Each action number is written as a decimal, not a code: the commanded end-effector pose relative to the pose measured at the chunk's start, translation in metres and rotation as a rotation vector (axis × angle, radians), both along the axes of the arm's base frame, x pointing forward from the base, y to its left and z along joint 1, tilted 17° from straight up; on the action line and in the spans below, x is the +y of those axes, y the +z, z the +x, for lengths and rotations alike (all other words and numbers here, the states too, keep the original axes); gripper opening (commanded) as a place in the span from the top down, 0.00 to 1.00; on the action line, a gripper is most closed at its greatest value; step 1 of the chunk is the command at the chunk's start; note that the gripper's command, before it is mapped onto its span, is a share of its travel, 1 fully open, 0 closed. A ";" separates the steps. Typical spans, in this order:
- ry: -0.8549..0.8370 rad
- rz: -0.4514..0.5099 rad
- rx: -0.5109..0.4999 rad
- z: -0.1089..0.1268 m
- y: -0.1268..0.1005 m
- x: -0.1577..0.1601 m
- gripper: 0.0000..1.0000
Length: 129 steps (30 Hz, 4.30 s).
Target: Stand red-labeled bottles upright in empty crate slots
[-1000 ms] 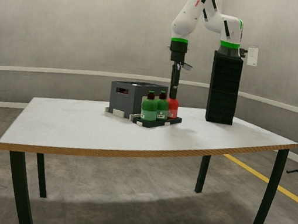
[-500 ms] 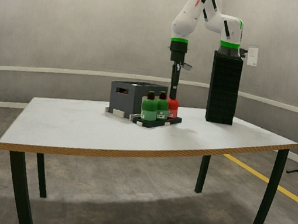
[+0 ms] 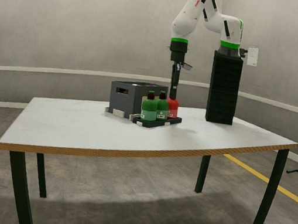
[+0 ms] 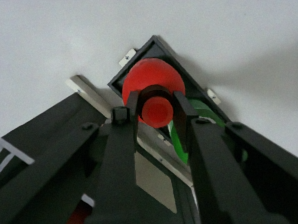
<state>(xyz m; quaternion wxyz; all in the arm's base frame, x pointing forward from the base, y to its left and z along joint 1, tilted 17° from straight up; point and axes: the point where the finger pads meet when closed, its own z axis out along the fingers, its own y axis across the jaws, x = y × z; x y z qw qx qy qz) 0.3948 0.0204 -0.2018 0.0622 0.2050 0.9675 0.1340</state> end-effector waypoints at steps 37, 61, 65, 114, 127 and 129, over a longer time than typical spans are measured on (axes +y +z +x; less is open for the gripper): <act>0.000 0.000 -0.001 0.000 0.000 0.000 0.90; 0.000 0.000 -0.001 0.000 0.000 0.000 0.90; 0.000 0.000 -0.001 0.000 0.001 0.000 0.90; 0.000 0.000 -0.001 -0.002 0.012 -0.003 0.90; 0.000 0.000 -0.001 -0.003 0.018 -0.004 0.90; 0.000 0.000 -0.001 -0.003 0.019 -0.005 0.90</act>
